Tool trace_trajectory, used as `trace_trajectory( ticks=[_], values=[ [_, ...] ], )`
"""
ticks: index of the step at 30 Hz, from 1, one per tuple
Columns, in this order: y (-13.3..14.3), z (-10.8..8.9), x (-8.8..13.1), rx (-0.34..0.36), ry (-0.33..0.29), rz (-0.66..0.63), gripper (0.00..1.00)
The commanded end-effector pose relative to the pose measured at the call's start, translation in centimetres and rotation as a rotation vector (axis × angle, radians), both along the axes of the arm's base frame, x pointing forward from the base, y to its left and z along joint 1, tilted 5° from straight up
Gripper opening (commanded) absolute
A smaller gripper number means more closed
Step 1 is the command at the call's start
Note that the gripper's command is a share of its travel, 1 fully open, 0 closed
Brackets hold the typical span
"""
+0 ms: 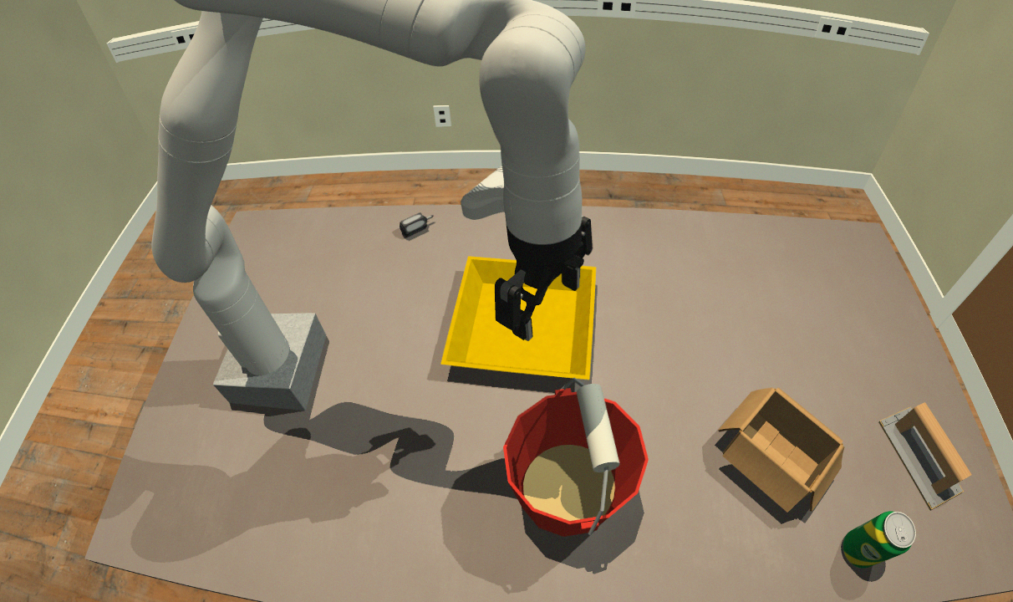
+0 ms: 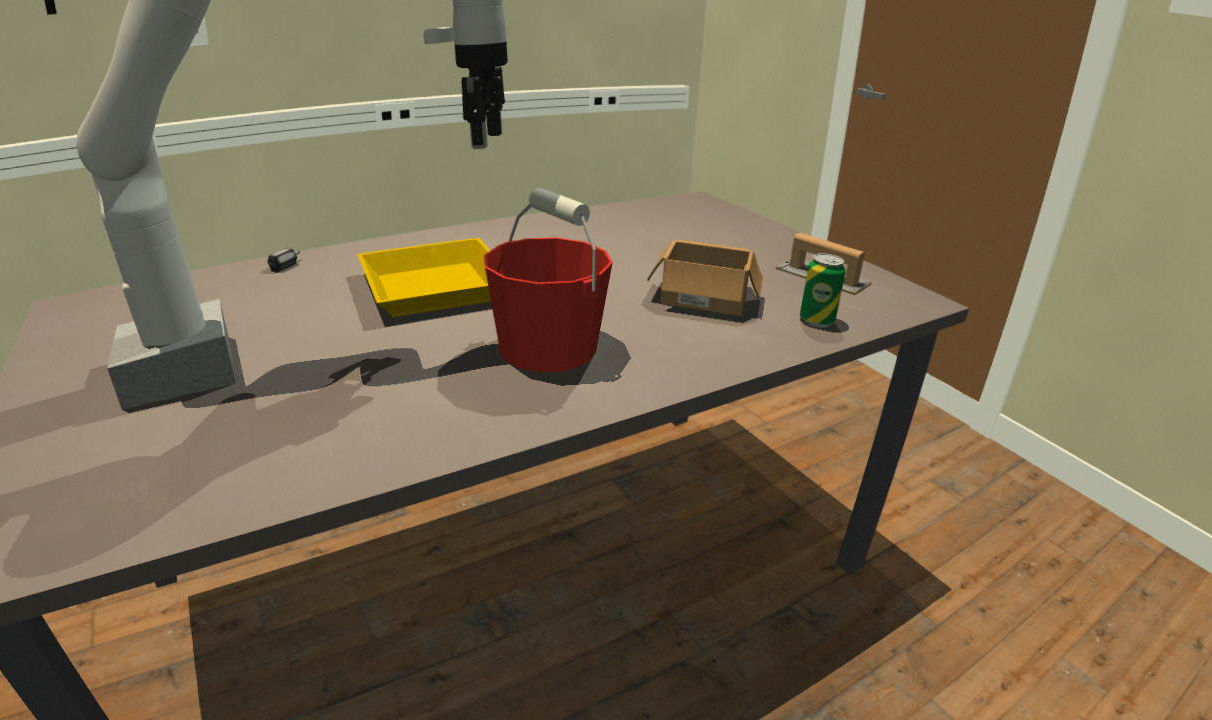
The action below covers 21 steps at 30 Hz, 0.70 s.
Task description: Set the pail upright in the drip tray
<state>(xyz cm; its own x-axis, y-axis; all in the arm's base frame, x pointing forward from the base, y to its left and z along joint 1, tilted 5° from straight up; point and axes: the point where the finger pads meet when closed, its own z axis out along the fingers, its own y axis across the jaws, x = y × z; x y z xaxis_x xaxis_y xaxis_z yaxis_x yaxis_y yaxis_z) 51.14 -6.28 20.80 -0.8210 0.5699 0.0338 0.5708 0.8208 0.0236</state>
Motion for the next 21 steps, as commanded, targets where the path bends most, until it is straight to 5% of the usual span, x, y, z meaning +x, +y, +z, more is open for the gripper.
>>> trace_trajectory(
  ticks=[1,12,21],
  values=[
    [-1.9,-0.8,1.4,-0.002,0.029,-0.091,1.00],
    [-6.8,-1.1,4.5,-0.005,0.058,-0.450,1.00],
    [-8.9,-1.3,5.6,-0.010,0.070,-0.597,1.00]
  ],
)
